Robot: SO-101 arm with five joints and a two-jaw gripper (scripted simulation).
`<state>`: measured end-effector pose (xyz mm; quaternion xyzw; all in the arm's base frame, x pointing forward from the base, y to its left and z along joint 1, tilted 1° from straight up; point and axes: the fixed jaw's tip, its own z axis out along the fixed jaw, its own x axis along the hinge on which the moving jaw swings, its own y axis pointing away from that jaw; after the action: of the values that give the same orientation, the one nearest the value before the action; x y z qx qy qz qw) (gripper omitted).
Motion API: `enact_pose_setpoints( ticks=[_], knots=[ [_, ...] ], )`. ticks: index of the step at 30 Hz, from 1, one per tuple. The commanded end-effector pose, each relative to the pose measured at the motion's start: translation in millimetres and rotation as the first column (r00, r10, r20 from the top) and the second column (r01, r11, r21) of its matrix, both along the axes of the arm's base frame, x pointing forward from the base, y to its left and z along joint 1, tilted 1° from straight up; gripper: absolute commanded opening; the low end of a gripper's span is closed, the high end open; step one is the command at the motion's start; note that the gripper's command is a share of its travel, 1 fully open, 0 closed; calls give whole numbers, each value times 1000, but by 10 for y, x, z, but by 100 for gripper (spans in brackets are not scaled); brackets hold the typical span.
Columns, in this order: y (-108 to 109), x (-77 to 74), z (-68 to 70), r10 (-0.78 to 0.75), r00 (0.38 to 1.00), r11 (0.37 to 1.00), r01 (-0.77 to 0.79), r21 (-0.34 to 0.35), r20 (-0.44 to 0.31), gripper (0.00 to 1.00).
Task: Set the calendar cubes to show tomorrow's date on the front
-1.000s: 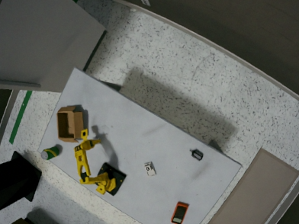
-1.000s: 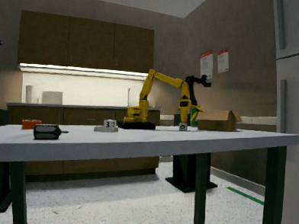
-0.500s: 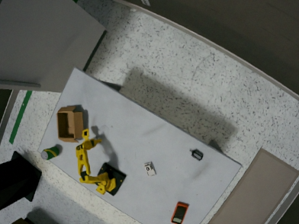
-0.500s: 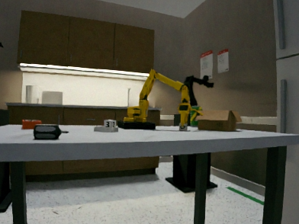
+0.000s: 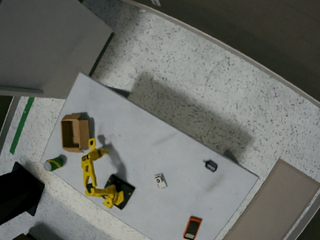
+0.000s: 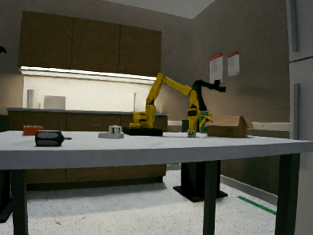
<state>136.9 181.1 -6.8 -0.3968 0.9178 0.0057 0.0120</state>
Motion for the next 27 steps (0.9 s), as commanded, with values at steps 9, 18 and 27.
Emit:
enact_pose_setpoints(
  ticks=[9,18,27],
  knots=[
    [-57,-40,-76,-2,1000,1000,2,-30,-25,32],
    [-77,-18,-76,-2,1000,1000,2,-30,-26,28],
    [-96,2,-76,-2,1000,1000,2,-30,-26,24]
  ],
)
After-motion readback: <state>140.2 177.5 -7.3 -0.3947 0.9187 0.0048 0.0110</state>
